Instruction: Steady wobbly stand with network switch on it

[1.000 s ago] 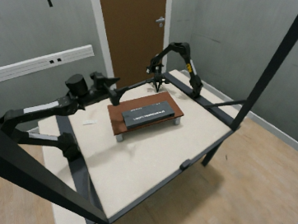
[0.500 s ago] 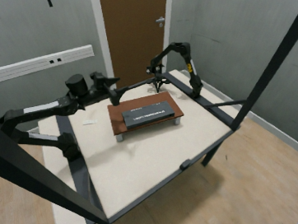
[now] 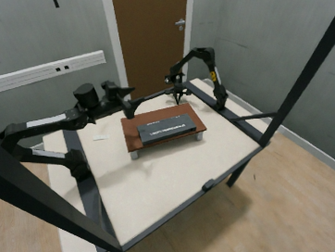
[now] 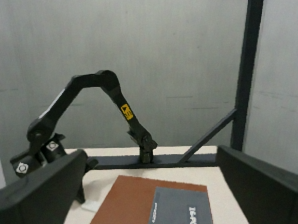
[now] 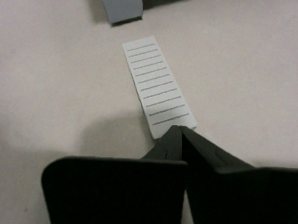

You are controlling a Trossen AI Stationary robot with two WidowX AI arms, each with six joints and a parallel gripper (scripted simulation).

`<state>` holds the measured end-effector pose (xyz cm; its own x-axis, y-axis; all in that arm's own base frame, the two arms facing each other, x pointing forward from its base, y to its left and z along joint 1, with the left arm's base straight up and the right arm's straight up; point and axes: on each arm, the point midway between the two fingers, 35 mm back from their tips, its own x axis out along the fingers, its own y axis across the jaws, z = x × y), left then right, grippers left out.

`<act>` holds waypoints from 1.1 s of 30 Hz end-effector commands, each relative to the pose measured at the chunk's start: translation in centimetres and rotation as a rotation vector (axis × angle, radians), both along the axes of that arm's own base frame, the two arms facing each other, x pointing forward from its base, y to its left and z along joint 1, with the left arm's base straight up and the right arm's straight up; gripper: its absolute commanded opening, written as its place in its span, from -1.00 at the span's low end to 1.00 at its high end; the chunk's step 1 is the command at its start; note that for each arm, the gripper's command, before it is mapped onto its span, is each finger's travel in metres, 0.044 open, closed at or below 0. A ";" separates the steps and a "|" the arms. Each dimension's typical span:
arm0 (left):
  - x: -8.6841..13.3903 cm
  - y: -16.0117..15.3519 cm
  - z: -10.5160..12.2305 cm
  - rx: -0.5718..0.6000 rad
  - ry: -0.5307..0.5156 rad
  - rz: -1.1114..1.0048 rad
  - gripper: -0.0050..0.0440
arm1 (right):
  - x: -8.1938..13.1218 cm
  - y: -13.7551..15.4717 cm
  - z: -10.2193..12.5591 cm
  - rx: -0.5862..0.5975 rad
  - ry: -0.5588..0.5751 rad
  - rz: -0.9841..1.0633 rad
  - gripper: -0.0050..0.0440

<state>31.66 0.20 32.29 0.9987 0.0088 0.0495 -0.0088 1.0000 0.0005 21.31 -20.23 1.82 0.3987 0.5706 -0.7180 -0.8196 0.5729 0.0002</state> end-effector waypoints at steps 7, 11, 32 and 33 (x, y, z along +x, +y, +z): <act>-0.4 0.0 1.9 0.005 -0.046 0.000 0.84 | 0.6 0.3 1.2 -0.034 -0.026 -0.001 -1.00; -0.4 0.0 1.9 0.005 -0.046 0.000 0.84 | 0.7 0.2 1.3 -0.038 -0.028 -0.001 -1.00; -0.4 0.0 1.9 0.005 -0.046 0.000 0.84 | 0.8 1.4 1.1 -0.031 -0.026 0.000 -1.00; -0.4 0.0 1.9 0.005 -0.046 0.000 0.84 | 0.8 1.4 1.1 -0.031 -0.025 0.000 -1.00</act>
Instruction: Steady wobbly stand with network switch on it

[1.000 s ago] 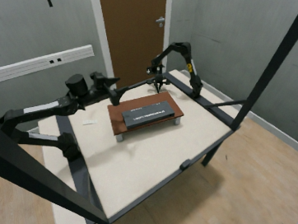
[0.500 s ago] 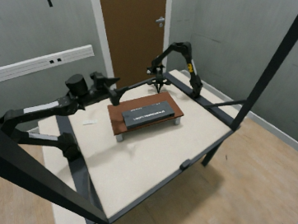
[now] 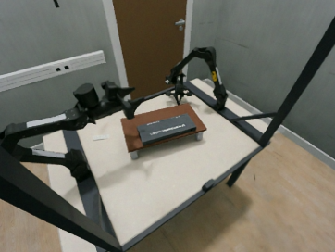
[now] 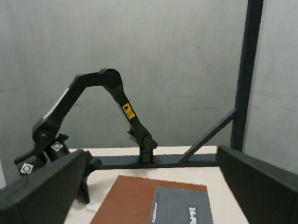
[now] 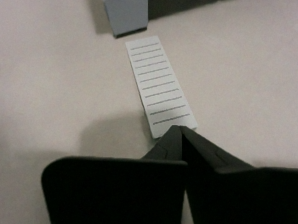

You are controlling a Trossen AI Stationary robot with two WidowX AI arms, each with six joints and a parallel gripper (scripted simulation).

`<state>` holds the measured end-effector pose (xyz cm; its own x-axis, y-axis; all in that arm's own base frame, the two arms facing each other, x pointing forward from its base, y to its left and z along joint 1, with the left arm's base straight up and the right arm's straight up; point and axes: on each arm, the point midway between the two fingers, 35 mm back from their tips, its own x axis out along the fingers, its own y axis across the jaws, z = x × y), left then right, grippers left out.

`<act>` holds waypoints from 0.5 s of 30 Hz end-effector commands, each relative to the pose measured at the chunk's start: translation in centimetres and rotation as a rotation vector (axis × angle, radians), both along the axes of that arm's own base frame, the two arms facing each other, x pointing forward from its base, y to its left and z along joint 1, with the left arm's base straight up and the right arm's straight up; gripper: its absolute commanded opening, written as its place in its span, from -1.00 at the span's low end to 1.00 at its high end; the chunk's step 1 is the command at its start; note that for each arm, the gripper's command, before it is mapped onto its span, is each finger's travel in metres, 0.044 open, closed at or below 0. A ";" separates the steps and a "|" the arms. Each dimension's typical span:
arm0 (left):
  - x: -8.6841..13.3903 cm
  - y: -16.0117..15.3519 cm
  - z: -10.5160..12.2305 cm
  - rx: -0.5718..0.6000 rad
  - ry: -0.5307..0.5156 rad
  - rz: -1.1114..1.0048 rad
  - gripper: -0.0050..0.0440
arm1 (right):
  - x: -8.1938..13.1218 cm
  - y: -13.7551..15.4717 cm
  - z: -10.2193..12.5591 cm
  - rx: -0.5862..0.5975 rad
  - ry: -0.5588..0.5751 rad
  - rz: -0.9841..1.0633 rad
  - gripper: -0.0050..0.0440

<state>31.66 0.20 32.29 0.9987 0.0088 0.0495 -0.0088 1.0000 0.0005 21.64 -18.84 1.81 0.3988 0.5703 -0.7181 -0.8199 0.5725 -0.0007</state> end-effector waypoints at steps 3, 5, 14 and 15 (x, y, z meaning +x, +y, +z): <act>-0.4 0.0 1.9 0.005 -0.046 0.000 0.84 | 0.6 0.2 1.2 -0.031 -0.025 0.000 -1.00; -0.4 0.0 1.9 0.005 -0.046 0.000 0.84 | 0.6 0.3 1.1 -0.031 -0.025 0.001 -1.00; -0.4 0.0 1.9 0.005 -0.046 0.000 0.84 | 0.7 0.4 1.2 -0.034 -0.028 0.001 -1.00; -0.4 0.0 1.9 0.005 -0.046 0.000 0.84 | 0.7 0.7 1.1 -0.030 -0.025 0.000 -1.00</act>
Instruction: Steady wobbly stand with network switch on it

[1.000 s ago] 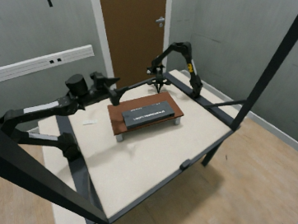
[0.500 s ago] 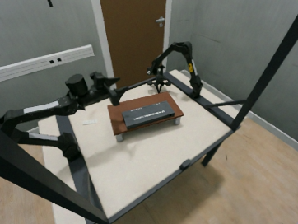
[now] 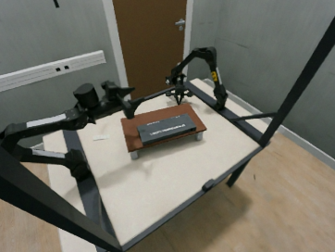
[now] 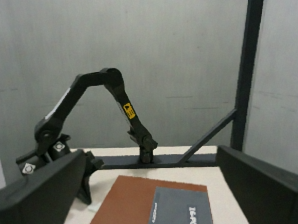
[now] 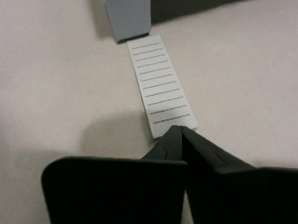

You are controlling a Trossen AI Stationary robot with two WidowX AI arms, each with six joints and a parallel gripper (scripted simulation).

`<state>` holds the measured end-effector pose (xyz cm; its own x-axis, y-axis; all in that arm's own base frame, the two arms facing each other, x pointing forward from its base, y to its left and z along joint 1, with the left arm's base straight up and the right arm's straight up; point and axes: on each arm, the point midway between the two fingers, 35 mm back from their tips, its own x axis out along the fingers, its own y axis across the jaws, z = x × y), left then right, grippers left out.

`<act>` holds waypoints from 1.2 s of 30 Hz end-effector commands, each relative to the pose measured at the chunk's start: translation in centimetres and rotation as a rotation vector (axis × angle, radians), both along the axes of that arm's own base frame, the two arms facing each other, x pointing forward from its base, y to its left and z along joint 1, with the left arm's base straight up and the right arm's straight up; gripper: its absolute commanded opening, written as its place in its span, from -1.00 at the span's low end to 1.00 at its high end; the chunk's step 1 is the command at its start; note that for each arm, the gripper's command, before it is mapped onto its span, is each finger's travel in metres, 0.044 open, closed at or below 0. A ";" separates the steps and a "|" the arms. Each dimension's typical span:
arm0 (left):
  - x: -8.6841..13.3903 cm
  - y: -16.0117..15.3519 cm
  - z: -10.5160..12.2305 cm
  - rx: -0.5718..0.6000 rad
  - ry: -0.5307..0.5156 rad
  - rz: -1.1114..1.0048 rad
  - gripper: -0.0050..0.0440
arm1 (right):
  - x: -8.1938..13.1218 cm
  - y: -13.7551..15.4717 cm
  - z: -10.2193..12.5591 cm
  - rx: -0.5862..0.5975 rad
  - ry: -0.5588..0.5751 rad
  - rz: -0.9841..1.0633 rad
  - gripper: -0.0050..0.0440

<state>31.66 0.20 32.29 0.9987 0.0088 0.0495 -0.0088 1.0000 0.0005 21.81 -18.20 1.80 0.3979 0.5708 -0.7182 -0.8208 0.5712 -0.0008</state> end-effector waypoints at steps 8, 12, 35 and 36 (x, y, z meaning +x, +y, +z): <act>-0.4 0.0 1.9 0.005 -0.046 0.000 0.84 | 0.6 0.4 1.1 -0.029 -0.026 0.000 -1.00; -0.4 0.0 1.9 0.005 -0.046 0.000 0.84 | 0.6 0.6 1.1 -0.029 -0.026 0.000 -1.00; -0.4 0.0 1.9 0.005 -0.046 0.000 0.84 | 0.8 1.6 1.1 -0.027 -0.026 0.000 -1.00; -0.4 0.0 1.9 0.005 -0.046 0.000 0.84 | 0.8 1.6 1.1 -0.027 -0.026 0.000 -1.00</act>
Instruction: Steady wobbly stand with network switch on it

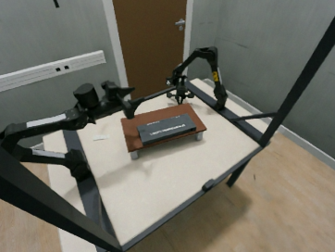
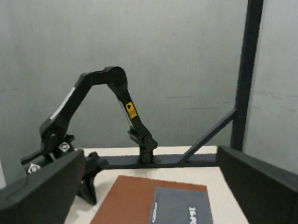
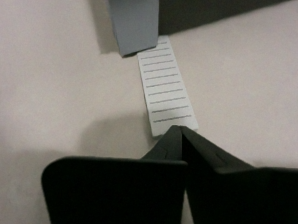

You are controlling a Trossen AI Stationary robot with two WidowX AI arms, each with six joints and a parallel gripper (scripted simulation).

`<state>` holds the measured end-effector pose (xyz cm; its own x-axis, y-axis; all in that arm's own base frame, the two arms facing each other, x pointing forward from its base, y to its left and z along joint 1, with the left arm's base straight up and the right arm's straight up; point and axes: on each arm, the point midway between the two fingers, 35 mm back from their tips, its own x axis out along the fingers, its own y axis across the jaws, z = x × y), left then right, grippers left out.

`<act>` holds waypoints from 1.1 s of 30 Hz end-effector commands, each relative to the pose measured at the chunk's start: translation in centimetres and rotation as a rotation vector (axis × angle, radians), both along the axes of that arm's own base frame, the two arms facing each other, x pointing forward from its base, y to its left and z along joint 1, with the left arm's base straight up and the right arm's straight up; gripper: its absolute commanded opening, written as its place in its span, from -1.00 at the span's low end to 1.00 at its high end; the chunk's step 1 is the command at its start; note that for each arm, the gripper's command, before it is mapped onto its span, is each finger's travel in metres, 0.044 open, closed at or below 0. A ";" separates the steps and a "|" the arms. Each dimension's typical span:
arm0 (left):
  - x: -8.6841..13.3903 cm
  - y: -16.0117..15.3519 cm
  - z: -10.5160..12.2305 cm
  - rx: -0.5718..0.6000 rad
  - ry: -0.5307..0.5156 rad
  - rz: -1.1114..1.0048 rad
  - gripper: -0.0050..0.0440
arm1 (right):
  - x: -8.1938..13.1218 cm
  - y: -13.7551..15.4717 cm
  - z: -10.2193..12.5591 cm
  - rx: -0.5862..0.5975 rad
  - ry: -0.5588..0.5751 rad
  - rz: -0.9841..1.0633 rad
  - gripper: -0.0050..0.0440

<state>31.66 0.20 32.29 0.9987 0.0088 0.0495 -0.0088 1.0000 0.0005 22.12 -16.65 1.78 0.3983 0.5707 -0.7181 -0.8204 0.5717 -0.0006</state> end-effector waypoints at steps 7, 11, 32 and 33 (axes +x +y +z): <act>-0.4 0.0 1.9 0.005 -0.046 0.000 0.84 | 0.6 0.4 1.1 -0.027 -0.027 0.001 -1.00; -0.4 0.0 1.9 0.005 -0.046 0.000 0.84 | 0.7 0.6 1.1 -0.027 -0.027 0.001 -1.00; -0.4 0.0 1.9 0.005 -0.046 0.000 0.84 | 0.8 1.4 1.0 -0.026 -0.027 0.001 -1.00; -0.4 0.0 1.9 0.005 -0.046 0.000 0.84 | 0.8 1.5 1.0 -0.025 -0.026 0.002 -1.00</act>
